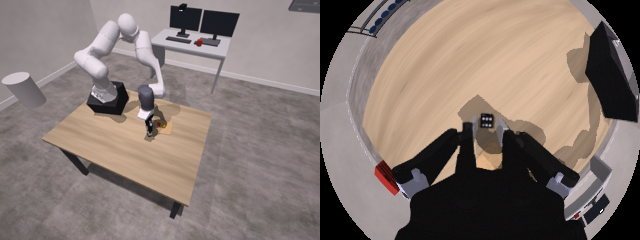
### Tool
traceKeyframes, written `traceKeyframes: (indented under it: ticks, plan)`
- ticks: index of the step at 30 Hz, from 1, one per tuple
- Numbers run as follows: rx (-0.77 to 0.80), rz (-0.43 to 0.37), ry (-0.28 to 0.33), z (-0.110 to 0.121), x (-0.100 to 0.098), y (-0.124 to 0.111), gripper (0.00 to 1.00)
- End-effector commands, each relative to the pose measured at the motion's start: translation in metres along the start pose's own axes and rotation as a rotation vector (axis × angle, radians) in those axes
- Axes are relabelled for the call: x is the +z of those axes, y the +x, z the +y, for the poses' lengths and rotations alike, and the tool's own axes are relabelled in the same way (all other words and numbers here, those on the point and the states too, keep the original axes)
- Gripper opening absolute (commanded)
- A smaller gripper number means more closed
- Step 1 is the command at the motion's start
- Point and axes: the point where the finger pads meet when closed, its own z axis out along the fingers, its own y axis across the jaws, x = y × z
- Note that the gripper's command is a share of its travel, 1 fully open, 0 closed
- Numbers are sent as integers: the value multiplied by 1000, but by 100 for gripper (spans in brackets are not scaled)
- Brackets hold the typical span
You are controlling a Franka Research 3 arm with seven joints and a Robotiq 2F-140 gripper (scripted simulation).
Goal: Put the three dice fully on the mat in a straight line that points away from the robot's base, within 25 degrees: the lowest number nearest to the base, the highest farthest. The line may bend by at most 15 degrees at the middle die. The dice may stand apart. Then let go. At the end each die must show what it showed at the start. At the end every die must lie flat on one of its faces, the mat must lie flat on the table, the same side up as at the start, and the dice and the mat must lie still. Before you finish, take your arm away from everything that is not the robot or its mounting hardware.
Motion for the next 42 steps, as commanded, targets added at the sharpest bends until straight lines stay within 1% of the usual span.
traceKeyframes:
  ticks: [1, 30, 42]
  plan:
    - [-5, 1, 4, -1, 0, 0, 25]
    - [-5, 1, 4, -1, 1, 0, 25]
    - [-5, 1, 4, -1, 14, 0, 25]
